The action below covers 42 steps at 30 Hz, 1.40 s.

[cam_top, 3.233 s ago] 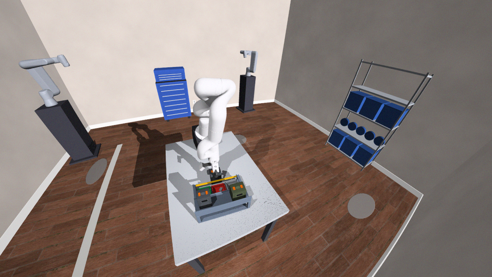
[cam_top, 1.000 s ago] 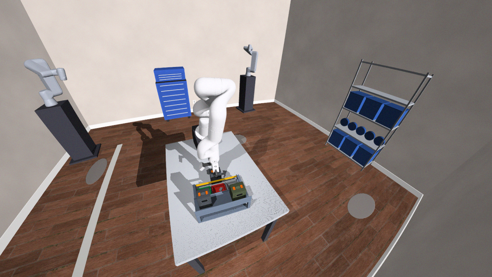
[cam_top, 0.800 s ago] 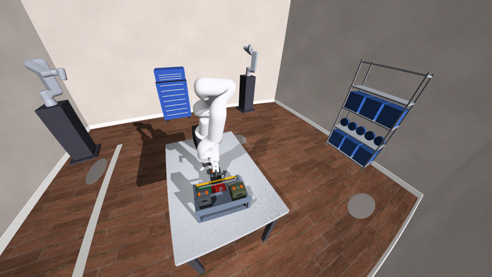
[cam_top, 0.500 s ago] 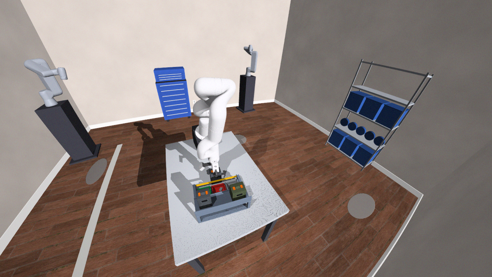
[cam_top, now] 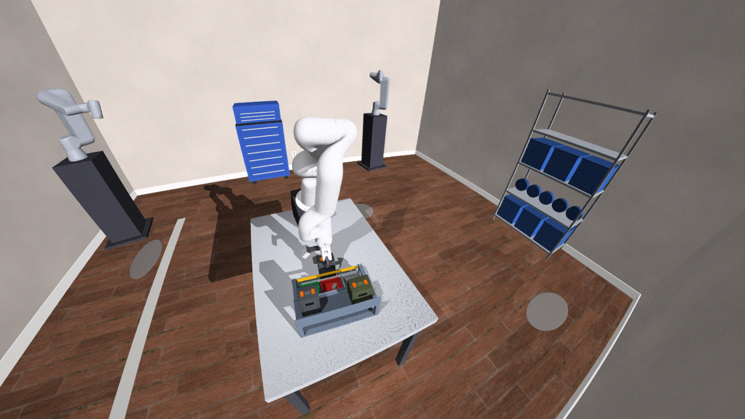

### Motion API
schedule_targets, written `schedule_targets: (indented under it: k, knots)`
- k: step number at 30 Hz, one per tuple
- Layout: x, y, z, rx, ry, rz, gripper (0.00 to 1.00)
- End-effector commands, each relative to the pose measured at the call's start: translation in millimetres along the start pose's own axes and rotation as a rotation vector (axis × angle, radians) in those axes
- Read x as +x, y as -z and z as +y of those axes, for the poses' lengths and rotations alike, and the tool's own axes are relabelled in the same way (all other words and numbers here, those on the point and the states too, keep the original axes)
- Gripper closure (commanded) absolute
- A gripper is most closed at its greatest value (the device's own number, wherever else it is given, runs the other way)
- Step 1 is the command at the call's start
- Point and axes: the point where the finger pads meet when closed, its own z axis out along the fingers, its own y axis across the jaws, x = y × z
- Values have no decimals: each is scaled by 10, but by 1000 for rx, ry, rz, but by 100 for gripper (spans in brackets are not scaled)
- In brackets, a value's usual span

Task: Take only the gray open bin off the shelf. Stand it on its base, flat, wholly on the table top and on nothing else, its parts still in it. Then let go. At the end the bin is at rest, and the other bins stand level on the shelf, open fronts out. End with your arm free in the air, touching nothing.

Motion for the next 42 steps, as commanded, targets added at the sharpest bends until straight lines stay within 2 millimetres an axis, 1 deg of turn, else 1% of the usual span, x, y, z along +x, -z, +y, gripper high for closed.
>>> schedule_targets:
  k: [1,4,16,21,42]
  knots:
    - [0,42,-4,1,0,0,100]
    - [0,102,-4,1,0,0,100]
    - [0,102,-4,1,0,0,100]
    - [0,251,-5,1,0,0,100]
    - [0,228,-6,1,0,0,100]
